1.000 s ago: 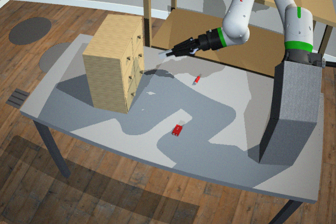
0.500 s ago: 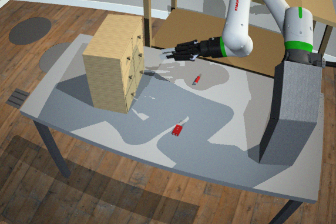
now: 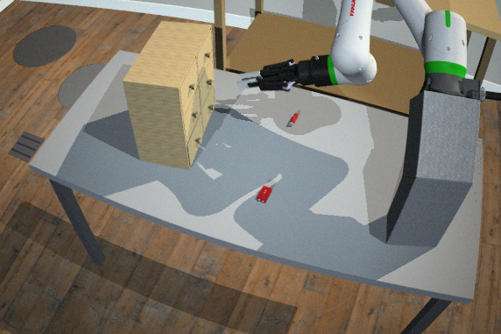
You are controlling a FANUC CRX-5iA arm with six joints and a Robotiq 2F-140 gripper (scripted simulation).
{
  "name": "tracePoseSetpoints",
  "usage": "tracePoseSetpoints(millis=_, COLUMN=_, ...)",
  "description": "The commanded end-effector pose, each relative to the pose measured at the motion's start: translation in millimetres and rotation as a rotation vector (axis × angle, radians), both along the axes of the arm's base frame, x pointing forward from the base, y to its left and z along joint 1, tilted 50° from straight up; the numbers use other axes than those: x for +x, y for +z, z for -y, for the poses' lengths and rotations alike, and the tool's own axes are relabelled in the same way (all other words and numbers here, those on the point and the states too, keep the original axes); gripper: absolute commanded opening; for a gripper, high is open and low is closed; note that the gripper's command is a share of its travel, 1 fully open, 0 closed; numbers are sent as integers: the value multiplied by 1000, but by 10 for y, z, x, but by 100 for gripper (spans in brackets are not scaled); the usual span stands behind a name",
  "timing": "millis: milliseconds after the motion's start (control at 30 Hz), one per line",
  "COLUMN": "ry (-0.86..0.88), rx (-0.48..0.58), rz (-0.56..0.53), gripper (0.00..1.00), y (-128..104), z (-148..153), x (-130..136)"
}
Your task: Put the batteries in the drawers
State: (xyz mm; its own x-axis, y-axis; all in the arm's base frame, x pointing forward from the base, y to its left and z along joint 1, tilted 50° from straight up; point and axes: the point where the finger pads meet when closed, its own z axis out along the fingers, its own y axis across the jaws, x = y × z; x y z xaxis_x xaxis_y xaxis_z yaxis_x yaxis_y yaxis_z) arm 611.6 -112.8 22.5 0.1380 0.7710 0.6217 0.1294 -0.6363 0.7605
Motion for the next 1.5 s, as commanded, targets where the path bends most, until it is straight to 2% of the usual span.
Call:
tracePoseSetpoints(millis=0, ry=0, rx=0, rz=0, gripper=20, y=-4, z=-2, x=25)
tracePoseSetpoints(millis=300, ry=0, rx=0, rz=0, gripper=20, y=-32, z=-5, x=195)
tracePoseSetpoints(millis=800, ry=0, rx=0, rz=0, gripper=20, y=-105, z=-10, x=635)
tracePoseSetpoints(millis=1467, ry=0, rx=0, rz=0, gripper=20, y=-111, z=-11, x=671)
